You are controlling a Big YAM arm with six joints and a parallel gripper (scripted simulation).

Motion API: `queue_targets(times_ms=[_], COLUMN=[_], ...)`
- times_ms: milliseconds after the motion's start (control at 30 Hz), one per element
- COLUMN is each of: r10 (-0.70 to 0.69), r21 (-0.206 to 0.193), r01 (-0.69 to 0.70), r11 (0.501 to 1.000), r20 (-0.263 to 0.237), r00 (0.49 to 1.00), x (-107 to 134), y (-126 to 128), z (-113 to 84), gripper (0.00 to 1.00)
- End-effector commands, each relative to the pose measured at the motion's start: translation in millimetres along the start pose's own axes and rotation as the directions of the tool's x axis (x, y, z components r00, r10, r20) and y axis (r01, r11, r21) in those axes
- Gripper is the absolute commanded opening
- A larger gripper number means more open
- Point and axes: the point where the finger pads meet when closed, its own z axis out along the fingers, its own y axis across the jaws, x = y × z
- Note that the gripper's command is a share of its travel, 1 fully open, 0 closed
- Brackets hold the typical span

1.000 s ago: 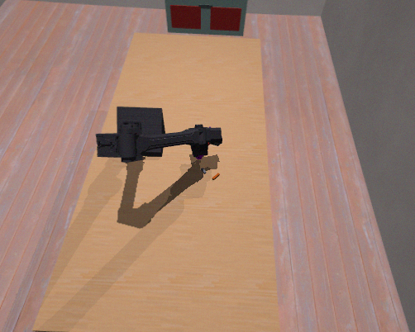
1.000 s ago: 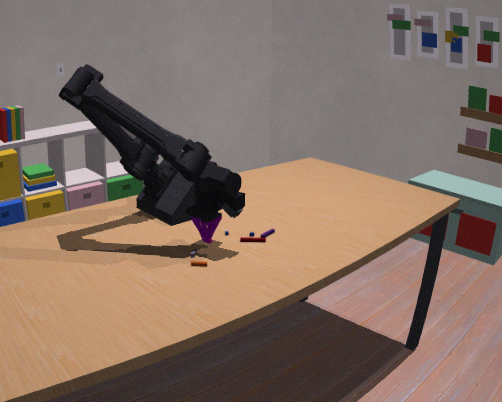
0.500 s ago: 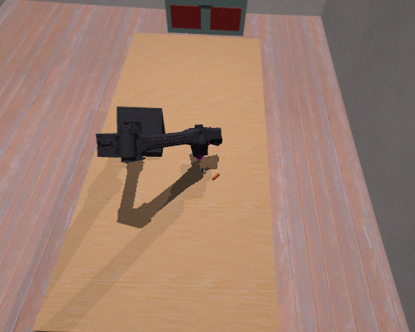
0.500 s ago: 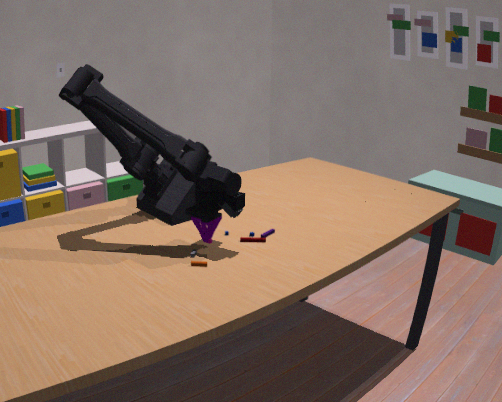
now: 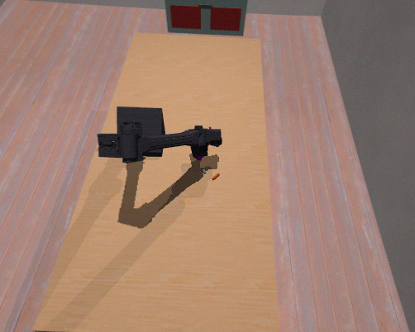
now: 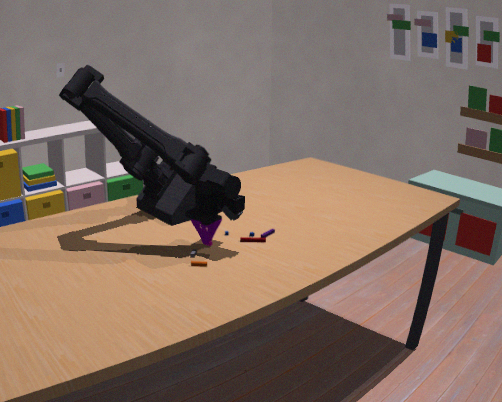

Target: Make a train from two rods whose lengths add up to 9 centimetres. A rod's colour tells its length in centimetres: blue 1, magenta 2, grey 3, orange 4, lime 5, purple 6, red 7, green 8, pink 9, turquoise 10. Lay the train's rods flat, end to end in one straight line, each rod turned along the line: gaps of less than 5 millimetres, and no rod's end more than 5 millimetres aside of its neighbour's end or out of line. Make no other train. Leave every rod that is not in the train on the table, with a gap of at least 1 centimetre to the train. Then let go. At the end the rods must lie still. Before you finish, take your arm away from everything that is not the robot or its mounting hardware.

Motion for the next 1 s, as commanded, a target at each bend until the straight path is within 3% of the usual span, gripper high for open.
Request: queue_targets(times_ms=[0, 967], r10=[0.006, 0.006], r21=[0.006, 0.006], r01=[-0.006, -0.006], r11=[1.0, 1.0], r20=[0.006, 0.009], r00=[1.0, 1.0], x=[-3.9, -4.1], y=[-4.4, -3.9], z=[4.1, 4.7], gripper=[0.04, 0.04])
